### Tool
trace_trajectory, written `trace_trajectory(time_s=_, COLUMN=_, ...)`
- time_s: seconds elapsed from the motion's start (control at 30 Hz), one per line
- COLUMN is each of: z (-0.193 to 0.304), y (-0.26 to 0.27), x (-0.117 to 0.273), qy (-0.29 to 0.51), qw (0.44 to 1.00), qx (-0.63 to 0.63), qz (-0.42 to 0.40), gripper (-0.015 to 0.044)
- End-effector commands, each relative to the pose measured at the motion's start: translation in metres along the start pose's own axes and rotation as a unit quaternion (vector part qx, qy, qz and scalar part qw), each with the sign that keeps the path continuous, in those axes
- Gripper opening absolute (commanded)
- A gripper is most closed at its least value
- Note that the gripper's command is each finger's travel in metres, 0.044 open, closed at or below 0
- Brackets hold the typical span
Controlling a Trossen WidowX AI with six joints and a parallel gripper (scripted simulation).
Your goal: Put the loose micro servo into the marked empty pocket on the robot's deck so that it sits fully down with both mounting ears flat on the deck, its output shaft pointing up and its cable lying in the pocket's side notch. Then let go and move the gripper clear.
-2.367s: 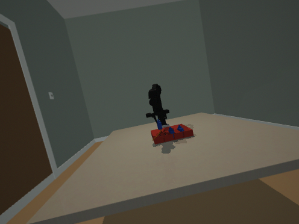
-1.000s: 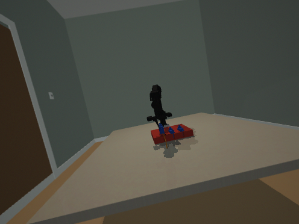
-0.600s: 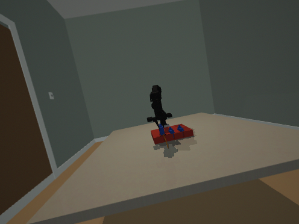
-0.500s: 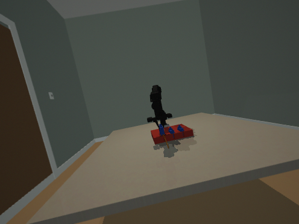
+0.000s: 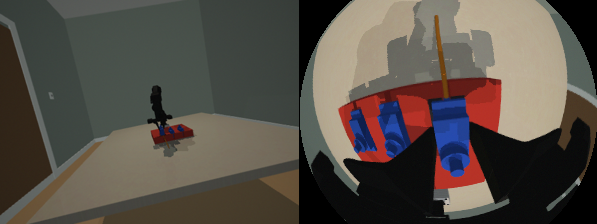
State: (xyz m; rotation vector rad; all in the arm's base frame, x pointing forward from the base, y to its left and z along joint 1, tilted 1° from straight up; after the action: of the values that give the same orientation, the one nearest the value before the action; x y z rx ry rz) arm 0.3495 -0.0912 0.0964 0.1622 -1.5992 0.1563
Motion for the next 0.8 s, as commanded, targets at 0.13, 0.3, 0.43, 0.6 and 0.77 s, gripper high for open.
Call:
trace_trajectory(time_s=0.13, z=0.000, y=0.000, x=-0.007, qy=0.001, qw=1.000, qx=-0.001, qz=-0.001, gripper=0.0000)
trace_trajectory(time_s=0.3, z=0.000, y=0.000, x=-0.011, qy=0.001, qw=1.000, qx=-0.001, qz=-0.001, gripper=0.0000)
trace_trajectory(time_s=0.43, z=0.000, y=0.000, x=-0.014, qy=0.001, qw=1.000, qx=-0.001, qz=-0.001, gripper=0.0000)
trace_trajectory(time_s=0.6, z=0.000, y=0.000, x=-0.018, qy=0.001, qw=1.000, qx=-0.001, qz=-0.001, gripper=0.0000)
trace_trajectory(time_s=0.77, z=0.000, y=0.000, x=-0.022, qy=0.001, qw=1.000, qx=-0.001, qz=-0.001, gripper=0.0000)
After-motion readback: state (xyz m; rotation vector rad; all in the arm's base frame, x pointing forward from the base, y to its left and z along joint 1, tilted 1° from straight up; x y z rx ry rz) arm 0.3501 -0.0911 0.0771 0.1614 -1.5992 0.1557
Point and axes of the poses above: the point midway between the two fingers, 35 mm back from their tips, its own x axis back along the fingers, its own y axis across the jaws, z = x × y, the point moved 1 cm from there along x, back along the fingers, and after that the axes turned 13 degrees about x, right-handed, at the moved point
